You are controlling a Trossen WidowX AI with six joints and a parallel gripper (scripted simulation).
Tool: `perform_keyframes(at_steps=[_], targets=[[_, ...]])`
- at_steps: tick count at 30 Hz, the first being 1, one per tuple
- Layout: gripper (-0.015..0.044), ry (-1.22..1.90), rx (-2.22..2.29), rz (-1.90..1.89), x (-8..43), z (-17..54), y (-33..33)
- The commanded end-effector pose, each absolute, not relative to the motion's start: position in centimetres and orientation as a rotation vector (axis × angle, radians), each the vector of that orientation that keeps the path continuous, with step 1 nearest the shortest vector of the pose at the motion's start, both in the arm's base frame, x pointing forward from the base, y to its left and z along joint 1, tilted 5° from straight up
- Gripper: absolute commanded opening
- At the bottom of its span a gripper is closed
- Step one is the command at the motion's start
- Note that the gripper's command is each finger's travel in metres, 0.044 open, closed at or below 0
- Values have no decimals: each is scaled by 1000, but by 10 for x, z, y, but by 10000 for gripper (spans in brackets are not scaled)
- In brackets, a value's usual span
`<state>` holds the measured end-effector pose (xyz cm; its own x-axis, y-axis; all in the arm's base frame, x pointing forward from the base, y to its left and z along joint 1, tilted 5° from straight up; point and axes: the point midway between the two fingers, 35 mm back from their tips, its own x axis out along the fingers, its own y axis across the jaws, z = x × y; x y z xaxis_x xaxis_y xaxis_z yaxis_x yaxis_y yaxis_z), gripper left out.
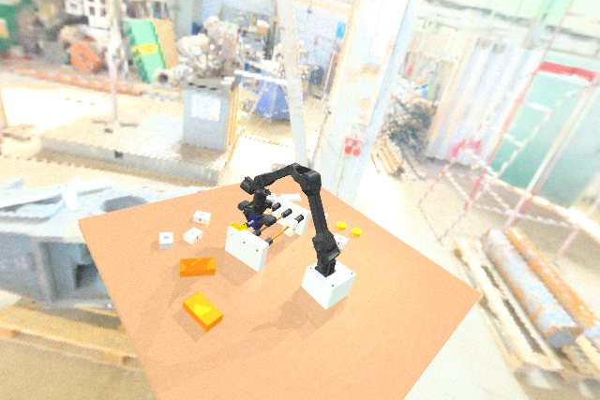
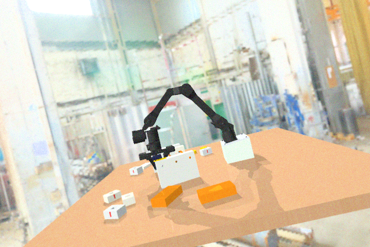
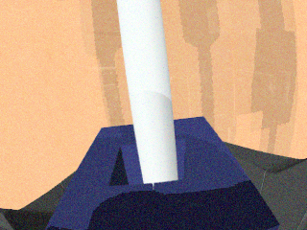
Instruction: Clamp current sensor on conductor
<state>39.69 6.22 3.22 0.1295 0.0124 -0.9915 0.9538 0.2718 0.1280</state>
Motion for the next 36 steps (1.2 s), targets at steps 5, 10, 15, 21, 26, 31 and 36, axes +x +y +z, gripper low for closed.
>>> perform_keyframes(at_steps=[5, 10, 15, 21, 26, 31, 36], targets=[[0, 1164, 1113, -828, 396, 33, 62], [0, 1164, 1113, -828, 396, 33, 62], [0, 1165, 1112, -830, 397, 29, 62], [131, 1163, 1113, -836, 396, 31, 62], [256, 1163, 1113, -836, 396, 31, 62], [256, 1163, 1113, -836, 396, 31, 62], [256, 1163, 1113, -836, 396, 31, 62]])
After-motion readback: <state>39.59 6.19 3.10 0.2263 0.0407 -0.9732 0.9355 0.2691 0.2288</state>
